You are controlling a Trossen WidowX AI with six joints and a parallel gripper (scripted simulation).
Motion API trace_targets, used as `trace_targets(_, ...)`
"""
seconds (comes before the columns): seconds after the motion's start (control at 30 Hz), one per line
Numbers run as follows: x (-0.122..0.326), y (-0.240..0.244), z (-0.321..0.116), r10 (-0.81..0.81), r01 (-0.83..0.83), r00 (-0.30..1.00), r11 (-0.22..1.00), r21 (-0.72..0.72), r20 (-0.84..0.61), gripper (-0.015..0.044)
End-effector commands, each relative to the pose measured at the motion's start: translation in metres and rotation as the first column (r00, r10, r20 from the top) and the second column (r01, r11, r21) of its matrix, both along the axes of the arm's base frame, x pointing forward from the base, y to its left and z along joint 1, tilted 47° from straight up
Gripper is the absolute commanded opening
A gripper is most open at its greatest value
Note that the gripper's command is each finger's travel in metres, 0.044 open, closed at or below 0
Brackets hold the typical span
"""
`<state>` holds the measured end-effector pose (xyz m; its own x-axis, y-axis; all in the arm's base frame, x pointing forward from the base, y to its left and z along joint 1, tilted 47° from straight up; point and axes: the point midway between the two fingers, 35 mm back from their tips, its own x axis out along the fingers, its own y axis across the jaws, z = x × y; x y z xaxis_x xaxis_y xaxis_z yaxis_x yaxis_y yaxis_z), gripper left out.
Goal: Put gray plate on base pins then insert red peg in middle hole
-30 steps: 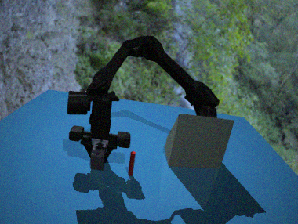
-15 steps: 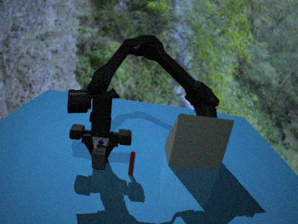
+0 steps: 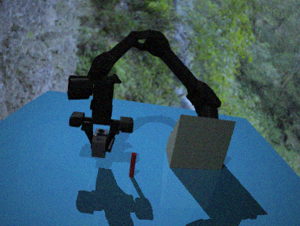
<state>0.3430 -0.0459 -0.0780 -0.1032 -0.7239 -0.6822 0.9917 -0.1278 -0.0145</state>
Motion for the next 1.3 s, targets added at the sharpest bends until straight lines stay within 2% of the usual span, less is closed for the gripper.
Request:
trace_targets(0.0, 0.004, 0.013, 0.013, 0.002, -0.002, 1.0, 1.0, 0.006, 0.017, 0.0)
trace_targets(0.73, -0.001, 0.057, 0.06, -0.001, 0.001, 1.0, 1.0, 0.0, 0.015, 0.0)
trace_targets(1.27, 0.005, 0.022, 0.072, -0.011, 0.011, 0.999, 1.0, 0.014, 0.03, 0.0)
